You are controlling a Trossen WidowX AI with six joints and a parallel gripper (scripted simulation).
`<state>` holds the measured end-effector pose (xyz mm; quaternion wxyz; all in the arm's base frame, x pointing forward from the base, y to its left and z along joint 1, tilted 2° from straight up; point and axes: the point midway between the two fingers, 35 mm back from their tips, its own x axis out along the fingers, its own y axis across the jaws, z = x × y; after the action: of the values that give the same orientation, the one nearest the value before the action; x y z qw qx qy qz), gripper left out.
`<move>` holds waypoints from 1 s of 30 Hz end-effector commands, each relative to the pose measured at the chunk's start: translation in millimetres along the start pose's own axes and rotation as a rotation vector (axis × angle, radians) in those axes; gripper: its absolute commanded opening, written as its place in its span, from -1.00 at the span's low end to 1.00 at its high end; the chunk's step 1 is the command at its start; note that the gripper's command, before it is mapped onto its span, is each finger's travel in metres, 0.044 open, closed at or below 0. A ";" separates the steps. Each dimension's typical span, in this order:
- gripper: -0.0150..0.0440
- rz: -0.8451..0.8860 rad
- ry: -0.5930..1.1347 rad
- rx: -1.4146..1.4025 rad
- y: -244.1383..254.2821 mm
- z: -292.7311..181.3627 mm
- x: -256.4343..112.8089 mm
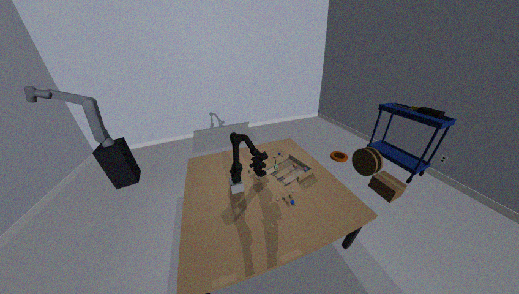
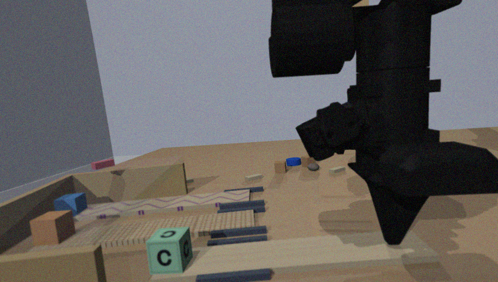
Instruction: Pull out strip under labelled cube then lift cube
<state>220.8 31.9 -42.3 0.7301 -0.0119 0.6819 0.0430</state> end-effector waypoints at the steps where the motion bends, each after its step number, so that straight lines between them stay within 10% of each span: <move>1: -0.49 -0.003 0.038 0.004 -0.7 -15.8 5.0; 30: -0.49 -0.001 0.009 0.000 0.1 -1.4 -8.1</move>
<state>218.4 31.8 -42.0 0.7300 -0.0121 0.6820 0.0432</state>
